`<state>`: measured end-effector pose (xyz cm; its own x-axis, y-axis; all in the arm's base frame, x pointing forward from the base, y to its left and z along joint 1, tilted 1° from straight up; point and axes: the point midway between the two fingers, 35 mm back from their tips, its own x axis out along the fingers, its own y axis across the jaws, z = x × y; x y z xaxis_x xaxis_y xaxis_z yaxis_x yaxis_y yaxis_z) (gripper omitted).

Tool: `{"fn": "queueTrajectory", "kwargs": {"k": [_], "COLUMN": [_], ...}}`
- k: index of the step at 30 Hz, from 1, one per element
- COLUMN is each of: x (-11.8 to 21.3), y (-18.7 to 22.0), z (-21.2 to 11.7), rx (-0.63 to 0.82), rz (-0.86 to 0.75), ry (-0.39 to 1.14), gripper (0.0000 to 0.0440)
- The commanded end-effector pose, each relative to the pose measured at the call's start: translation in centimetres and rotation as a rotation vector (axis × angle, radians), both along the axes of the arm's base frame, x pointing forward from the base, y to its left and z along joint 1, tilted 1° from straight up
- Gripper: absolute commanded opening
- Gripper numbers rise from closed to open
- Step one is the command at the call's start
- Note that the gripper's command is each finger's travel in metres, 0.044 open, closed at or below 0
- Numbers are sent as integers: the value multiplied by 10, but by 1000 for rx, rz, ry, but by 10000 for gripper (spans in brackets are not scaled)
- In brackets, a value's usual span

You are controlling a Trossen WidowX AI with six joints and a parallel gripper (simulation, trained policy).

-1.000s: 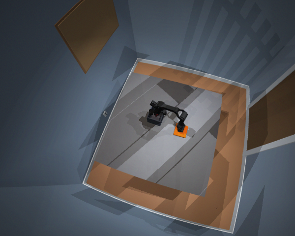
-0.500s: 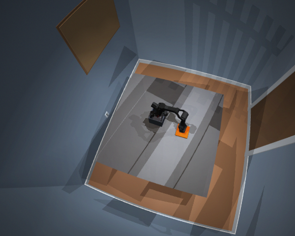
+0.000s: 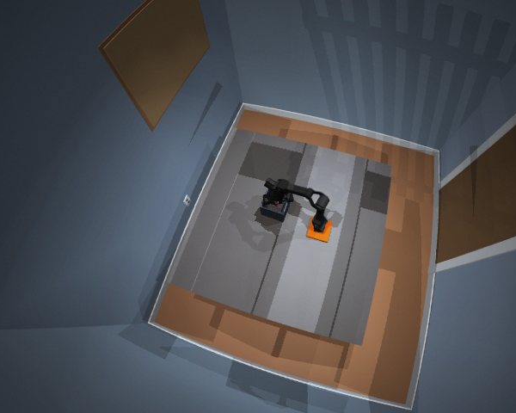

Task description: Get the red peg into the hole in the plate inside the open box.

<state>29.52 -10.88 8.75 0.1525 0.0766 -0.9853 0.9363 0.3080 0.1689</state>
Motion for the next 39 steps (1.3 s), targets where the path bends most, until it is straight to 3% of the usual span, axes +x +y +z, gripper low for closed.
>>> {"fn": "queueTrajectory", "kwargs": {"k": [1, 21, 39], "x": [-10, 15, 43], "y": [-7, -21, -30], "z": [-22, 11, 45], "rx": [64, 131, 171], "rz": [-4, -9, 40], "ry": [67, -57, -220], "gripper": [161, 167, 147]}}
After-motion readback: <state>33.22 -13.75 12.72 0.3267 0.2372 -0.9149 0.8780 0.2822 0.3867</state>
